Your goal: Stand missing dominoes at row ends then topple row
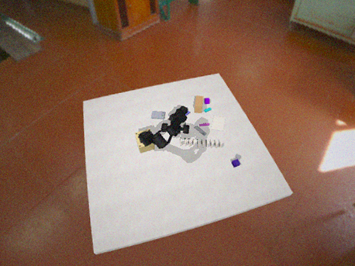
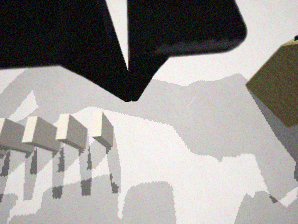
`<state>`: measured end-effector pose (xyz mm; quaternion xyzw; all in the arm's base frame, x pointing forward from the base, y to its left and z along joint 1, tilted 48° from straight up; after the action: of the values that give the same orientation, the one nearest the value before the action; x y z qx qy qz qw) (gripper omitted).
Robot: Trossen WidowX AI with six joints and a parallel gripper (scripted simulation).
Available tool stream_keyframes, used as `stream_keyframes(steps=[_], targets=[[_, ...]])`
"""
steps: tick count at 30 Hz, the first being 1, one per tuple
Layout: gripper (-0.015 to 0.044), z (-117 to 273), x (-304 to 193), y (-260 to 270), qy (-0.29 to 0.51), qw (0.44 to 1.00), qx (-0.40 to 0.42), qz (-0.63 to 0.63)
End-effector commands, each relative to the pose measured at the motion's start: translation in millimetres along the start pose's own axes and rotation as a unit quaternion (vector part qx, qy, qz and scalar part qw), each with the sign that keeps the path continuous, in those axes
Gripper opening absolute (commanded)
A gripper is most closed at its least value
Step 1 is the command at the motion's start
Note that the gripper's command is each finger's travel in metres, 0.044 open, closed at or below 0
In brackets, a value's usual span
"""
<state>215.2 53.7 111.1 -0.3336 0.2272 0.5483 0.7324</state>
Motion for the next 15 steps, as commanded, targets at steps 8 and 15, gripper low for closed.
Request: stream_keyframes(steps=[8, 15], targets=[[0.0000, -0.1, -0.3, -0.1, 0.001, 1.000, -0.002, 0.001], [0.0000, -34.6, 1.6, -2.7, -0.003, 1.000, -0.001, 0.002]])
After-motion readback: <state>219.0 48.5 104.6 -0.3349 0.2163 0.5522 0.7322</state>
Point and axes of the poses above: the point midway between the two fingers, 35 mm back from their tips, its own z axis back along the fingers, its own y axis across the jaws, x = y × z, the point moved 9 cm from there along z, back along the fingers, and after that the axes turned 8 degrees about z, right-handed, at the moved point
